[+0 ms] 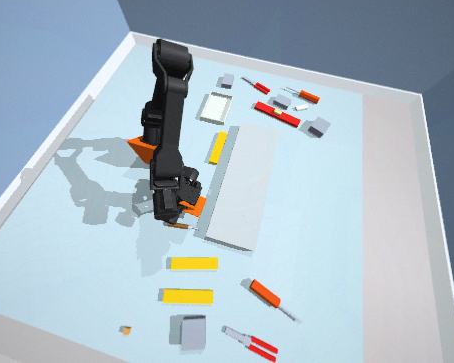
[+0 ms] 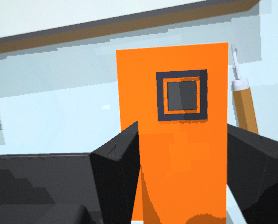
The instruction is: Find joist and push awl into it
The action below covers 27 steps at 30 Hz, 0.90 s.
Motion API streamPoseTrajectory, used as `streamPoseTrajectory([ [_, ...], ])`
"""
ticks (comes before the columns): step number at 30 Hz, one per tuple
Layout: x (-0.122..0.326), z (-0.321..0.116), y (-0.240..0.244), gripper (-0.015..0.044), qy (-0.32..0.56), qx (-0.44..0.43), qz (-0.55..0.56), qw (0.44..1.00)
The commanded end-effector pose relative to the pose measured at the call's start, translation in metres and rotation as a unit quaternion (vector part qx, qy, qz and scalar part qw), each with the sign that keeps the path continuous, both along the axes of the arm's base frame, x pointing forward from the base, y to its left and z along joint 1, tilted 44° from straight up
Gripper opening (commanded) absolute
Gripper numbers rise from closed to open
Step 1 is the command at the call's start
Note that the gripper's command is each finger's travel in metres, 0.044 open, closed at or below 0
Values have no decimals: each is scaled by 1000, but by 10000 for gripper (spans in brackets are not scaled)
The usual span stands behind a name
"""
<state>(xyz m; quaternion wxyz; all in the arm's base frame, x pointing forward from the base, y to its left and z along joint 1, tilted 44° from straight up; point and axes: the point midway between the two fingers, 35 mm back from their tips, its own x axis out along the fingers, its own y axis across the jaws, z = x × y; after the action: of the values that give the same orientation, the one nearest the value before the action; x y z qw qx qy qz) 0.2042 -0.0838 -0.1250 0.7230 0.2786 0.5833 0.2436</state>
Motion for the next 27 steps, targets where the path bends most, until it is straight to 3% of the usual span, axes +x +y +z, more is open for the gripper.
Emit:
streamPoseTrajectory([
  [1,3,26,-26,0,-7,-8,0,1000],
  [11,7,34,-34,0,-8,-8,1,1000],
  [27,74,31,-52,0,-18,-12,9,1000],
])
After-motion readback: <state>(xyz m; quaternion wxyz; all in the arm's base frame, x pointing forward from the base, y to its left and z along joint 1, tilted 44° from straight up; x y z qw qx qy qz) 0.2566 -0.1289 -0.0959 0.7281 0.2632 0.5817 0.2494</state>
